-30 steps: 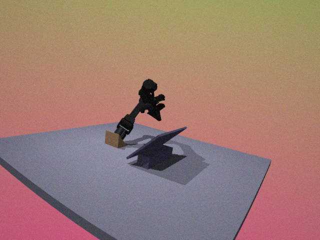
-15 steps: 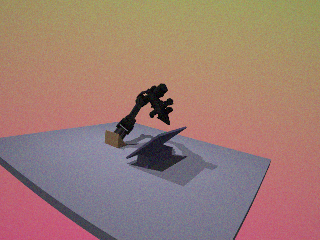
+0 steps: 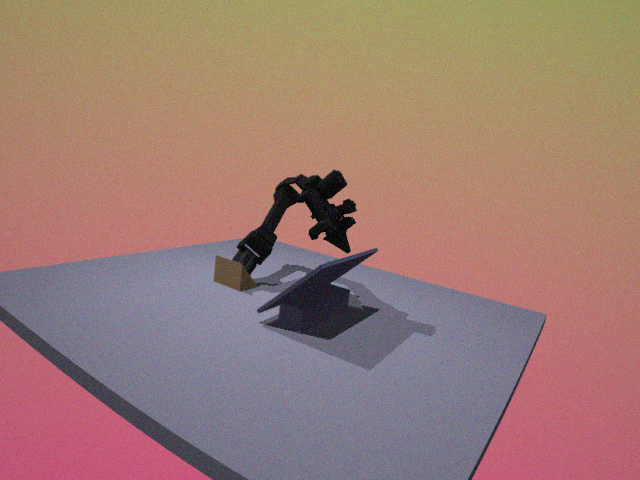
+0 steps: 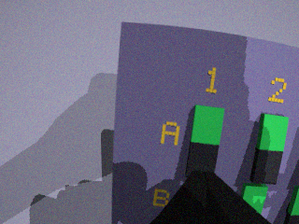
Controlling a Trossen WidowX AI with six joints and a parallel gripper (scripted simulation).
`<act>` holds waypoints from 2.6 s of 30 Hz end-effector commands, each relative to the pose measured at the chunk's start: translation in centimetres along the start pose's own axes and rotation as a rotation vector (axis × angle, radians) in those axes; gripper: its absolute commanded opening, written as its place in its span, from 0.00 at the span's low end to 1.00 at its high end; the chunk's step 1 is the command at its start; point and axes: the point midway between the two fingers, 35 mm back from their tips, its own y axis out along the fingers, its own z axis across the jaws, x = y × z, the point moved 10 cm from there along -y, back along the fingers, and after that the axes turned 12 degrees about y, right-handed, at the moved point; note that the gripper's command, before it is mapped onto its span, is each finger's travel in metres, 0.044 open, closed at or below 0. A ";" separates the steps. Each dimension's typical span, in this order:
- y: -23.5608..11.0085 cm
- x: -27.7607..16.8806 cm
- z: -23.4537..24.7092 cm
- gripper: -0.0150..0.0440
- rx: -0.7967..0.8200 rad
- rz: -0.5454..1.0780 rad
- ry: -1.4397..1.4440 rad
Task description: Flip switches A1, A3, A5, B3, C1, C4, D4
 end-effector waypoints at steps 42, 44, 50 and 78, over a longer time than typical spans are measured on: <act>1.5 -0.1 -0.1 0.25 -0.004 -0.001 0.003; 1.5 -0.1 -0.1 0.25 -0.004 -0.001 0.003; 1.6 -0.1 -0.1 0.25 -0.004 -0.001 0.003; -2.9 0.4 -0.3 0.25 -0.019 0.028 0.002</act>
